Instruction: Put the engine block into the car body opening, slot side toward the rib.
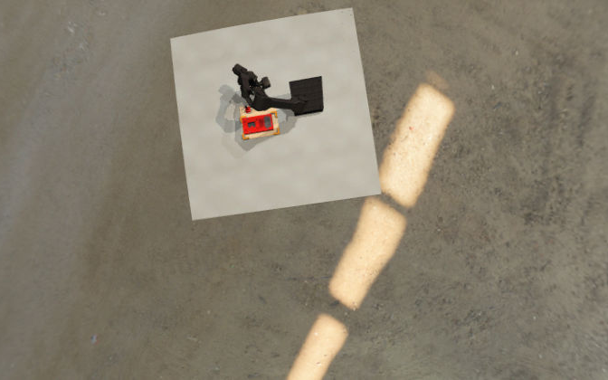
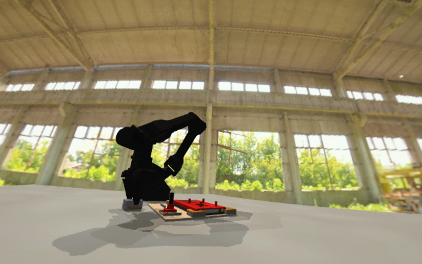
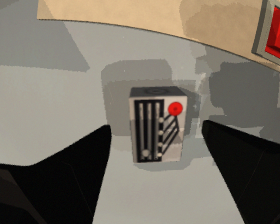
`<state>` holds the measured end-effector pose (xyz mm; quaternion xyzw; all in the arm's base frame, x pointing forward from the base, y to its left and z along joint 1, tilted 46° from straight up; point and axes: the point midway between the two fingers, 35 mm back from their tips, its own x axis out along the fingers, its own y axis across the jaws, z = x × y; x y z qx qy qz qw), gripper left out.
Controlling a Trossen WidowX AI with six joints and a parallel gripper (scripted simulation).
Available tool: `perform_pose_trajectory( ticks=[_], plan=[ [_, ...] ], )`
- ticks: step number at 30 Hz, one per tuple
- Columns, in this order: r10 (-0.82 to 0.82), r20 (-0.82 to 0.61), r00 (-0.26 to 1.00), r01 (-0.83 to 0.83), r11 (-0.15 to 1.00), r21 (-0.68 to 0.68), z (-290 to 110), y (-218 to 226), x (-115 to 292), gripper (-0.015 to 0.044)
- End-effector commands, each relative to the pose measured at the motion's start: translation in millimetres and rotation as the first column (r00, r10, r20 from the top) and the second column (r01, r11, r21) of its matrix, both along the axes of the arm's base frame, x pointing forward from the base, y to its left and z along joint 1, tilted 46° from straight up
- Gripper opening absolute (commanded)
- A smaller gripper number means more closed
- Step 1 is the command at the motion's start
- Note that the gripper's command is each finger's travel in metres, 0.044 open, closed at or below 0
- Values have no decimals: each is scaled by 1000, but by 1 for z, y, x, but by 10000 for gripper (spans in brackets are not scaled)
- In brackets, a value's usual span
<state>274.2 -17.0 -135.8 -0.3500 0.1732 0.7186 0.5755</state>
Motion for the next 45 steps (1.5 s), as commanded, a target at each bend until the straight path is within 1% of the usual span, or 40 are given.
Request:
perform_pose_trajectory(
  ticks=[1, 4, 11, 15, 45],
  plan=[
    [-5, -4, 1000, 5, 1000, 5, 0, 1, -1, 230],
    [-5, -4, 1000, 5, 1000, 5, 0, 1, -1, 151],
    [-5, -4, 1000, 5, 1000, 5, 0, 1, -1, 105],
    [-5, -4, 1000, 5, 1000, 5, 2, -2, 0, 0],
    [-6, -4, 1000, 6, 1000, -2, 65, -66, 21, 0]
  ],
)
